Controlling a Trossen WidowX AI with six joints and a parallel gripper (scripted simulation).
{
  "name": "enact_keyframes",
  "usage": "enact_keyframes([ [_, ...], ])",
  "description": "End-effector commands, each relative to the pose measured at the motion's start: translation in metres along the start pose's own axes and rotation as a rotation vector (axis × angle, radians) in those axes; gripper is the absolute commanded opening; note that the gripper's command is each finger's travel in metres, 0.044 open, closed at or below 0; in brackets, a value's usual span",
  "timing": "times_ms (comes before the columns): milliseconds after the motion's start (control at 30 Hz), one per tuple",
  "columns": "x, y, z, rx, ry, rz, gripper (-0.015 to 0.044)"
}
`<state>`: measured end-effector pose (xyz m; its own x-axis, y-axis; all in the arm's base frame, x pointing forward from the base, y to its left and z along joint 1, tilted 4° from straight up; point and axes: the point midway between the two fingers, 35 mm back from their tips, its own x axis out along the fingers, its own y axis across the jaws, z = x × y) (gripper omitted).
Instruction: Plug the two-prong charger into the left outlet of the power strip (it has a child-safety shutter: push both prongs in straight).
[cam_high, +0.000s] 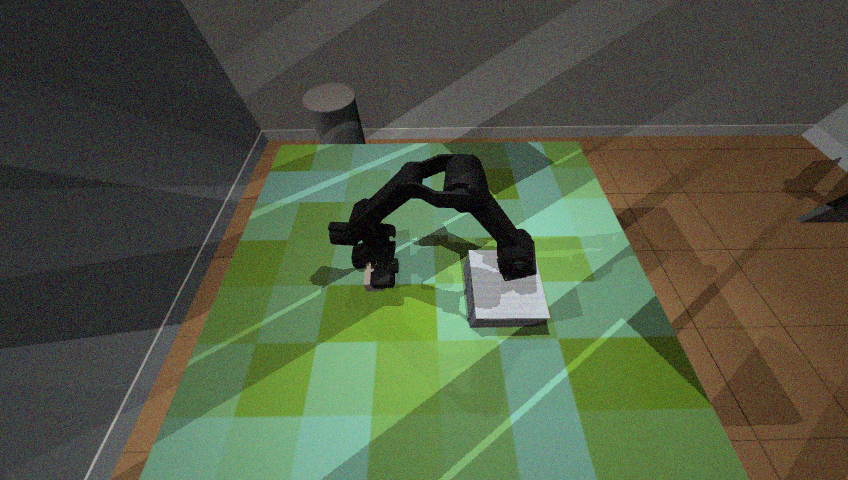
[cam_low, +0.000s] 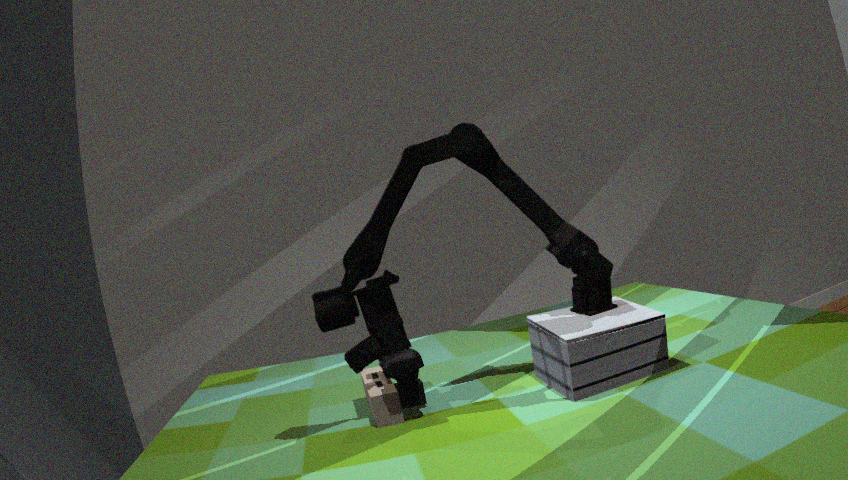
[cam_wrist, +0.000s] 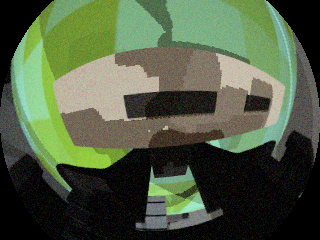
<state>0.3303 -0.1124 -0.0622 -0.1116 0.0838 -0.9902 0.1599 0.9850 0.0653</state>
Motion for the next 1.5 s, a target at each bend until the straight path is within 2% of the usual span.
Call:
enact_keyframes([
  [0, -0.0049, 0.0001, 0.0134, -0.004, -0.047, -0.003, 0.0000],
  [1467, -0.0032, 0.0001, 0.0090, -0.004, -0.046, -0.003, 0.0000],
])
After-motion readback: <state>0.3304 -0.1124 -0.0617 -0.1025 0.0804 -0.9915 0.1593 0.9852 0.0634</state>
